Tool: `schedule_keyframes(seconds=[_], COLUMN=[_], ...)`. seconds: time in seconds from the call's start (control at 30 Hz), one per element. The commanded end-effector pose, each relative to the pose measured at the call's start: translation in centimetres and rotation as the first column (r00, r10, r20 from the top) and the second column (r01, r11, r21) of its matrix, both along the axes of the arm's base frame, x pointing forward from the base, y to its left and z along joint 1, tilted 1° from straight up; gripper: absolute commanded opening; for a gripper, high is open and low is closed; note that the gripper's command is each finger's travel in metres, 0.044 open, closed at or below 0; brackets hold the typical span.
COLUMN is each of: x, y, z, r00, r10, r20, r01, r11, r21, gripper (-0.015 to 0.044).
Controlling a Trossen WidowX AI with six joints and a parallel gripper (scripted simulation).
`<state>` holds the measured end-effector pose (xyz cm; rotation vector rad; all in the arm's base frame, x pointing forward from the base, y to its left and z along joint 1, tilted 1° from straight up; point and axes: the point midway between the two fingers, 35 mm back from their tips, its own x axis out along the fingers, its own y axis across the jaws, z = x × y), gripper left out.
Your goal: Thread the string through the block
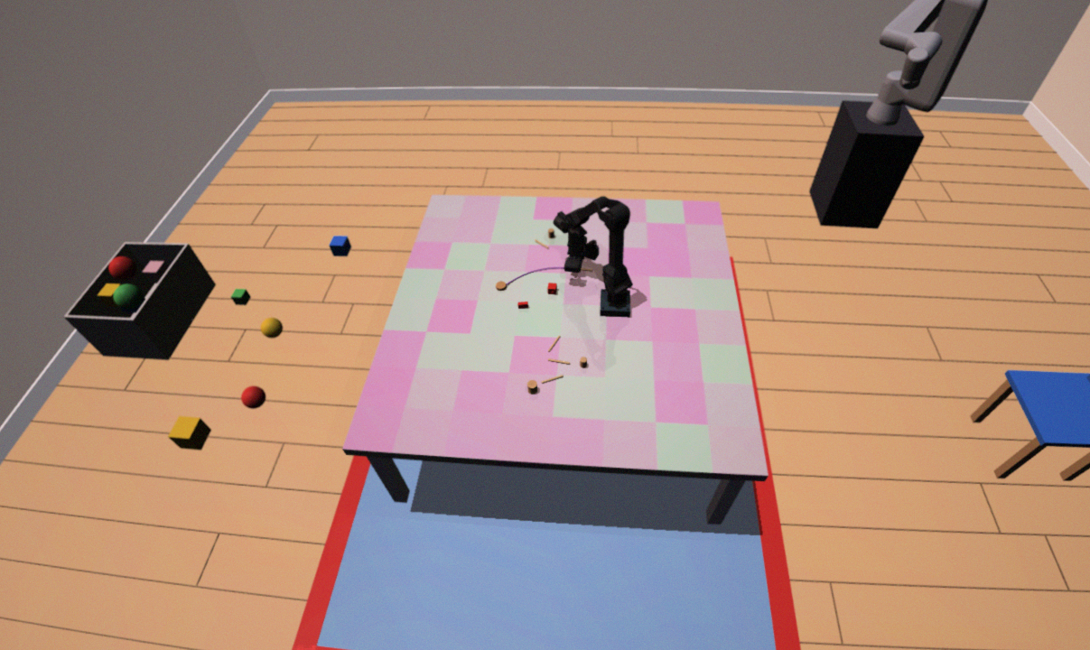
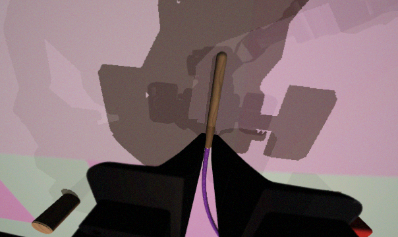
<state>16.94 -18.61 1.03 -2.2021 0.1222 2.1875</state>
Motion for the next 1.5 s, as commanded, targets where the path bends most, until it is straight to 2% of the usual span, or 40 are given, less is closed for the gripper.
schedule_keyframes(seconds=[0.0, 1.47], x=[0.1, 0.0], y=[0.0, 0.1], z=[0.4, 6.0], r00=[1.0, 1.0], r10=[0.0, 0.0], r20=[0.0, 0.001], r01=[0.0, 0.0], r11=[1.0, 1.0], r21=[0.0, 0.0], gripper=[0.0, 0.0])
